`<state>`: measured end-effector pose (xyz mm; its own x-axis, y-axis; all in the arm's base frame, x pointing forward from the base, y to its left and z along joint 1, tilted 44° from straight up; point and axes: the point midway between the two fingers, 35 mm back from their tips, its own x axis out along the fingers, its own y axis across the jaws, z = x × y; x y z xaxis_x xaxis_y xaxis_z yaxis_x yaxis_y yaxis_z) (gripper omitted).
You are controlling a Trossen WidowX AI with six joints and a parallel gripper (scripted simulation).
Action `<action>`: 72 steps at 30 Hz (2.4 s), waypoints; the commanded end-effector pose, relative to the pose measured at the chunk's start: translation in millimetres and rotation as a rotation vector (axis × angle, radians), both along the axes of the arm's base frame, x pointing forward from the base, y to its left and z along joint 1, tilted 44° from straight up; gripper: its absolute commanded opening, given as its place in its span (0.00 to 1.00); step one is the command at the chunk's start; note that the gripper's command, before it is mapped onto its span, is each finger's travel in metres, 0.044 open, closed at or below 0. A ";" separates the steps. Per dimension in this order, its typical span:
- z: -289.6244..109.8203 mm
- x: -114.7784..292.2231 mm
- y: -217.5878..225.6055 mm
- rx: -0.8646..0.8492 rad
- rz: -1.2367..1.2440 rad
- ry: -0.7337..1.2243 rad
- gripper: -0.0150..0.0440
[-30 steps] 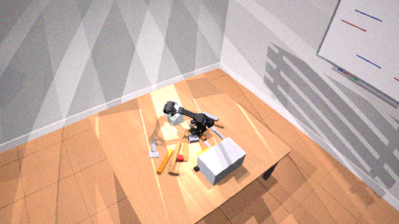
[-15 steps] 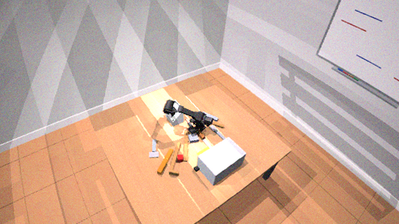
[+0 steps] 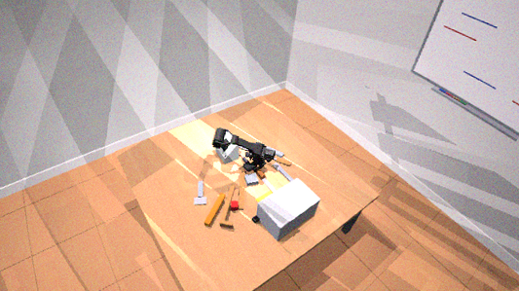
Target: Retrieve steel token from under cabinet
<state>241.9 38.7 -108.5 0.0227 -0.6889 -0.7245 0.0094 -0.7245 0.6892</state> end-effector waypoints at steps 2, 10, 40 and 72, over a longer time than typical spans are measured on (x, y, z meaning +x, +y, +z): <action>-0.3 -10.6 -1.2 -0.002 -0.002 0.007 0.25; -1.4 -22.3 -0.5 -0.002 -0.002 0.007 0.25; -17.6 -23.1 22.7 0.003 -0.049 -0.040 0.25; -27.2 -26.9 32.7 0.003 -0.066 -0.054 0.71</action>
<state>215.2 71.5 -135.7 0.0161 -0.6895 -0.7241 -0.0762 -0.7229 0.6867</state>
